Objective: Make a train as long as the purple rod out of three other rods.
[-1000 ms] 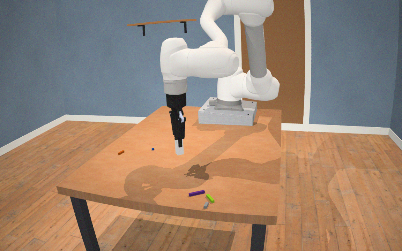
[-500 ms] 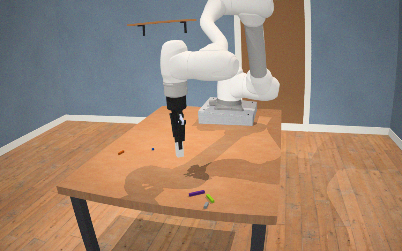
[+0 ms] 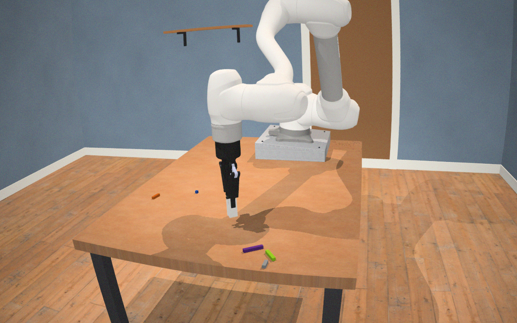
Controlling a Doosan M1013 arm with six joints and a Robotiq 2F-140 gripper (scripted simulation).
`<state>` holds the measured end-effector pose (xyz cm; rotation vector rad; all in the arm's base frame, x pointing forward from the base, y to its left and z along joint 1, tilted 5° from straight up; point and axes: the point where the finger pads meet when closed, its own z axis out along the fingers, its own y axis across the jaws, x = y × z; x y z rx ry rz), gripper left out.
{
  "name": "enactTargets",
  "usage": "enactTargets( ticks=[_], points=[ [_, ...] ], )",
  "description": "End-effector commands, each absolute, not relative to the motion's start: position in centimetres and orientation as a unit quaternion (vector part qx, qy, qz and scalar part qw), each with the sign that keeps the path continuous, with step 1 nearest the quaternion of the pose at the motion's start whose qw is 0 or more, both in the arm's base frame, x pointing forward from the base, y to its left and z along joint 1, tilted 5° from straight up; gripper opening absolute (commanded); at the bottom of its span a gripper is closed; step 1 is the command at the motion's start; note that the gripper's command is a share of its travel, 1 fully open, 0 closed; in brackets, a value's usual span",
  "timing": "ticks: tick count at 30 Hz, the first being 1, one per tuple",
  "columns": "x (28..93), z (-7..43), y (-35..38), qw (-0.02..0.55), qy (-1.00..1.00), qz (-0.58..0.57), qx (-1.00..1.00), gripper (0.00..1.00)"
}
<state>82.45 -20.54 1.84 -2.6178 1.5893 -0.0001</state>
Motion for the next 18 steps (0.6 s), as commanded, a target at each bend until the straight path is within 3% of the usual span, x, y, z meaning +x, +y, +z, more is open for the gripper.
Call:
enactTargets(
  ticks=[1, 18],
  points=[
    [82.5, 0.7, -20.5, 0.040, 0.519, 0.000, -0.854, 0.12],
    [82.6, -0.7, -20.4, 0.040, 0.519, 0.000, -0.854, 0.12]
  ],
)
